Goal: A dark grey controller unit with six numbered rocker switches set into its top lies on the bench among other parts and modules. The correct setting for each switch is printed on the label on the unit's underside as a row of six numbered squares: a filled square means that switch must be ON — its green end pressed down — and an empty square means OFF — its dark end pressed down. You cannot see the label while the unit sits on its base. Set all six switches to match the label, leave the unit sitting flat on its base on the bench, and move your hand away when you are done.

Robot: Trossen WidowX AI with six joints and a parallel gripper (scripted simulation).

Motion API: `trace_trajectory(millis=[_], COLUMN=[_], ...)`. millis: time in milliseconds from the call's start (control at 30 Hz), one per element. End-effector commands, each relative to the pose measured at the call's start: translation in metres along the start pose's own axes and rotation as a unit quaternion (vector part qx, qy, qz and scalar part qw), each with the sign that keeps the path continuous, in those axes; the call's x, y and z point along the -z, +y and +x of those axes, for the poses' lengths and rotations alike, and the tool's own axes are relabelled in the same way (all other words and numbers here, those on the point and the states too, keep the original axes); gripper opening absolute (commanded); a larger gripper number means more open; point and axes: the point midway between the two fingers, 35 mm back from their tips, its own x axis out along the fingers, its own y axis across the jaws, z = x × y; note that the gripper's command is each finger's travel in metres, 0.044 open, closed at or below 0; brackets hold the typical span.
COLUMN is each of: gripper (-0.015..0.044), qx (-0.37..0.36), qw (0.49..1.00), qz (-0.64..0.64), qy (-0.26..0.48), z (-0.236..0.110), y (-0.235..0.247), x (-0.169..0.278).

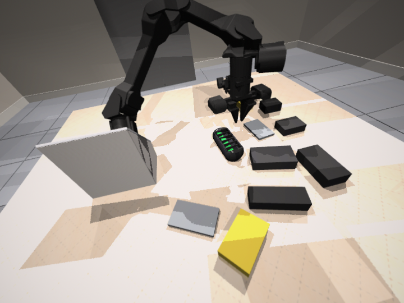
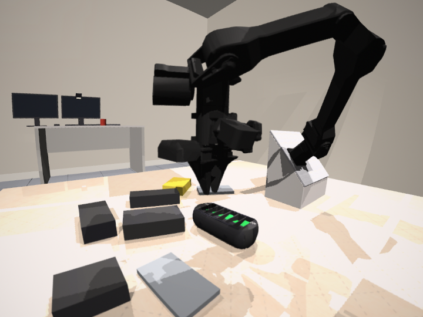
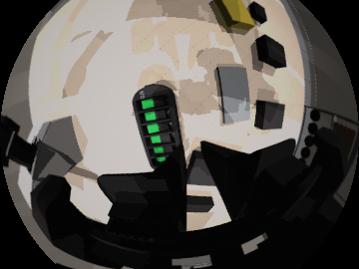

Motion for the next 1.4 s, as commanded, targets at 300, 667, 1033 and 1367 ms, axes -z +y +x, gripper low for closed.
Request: trace_trajectory(millis=[300,667,1033,1367], gripper=[0.0000,0.0263,0.0387,0.0125], qx=[0.001,0.000,-0.009,-0.142], qw=[1.000,1.000,1.000,0.990], qz=[-0.002,0.000,0.000,-0.001], qy=[0.002,0.000,-0.001,-0.001], z=[-0.002,0.000,0.003,0.049], y=[0.000,0.000,-0.002,-0.016], x=[0.000,0.000,-0.003,-0.050])
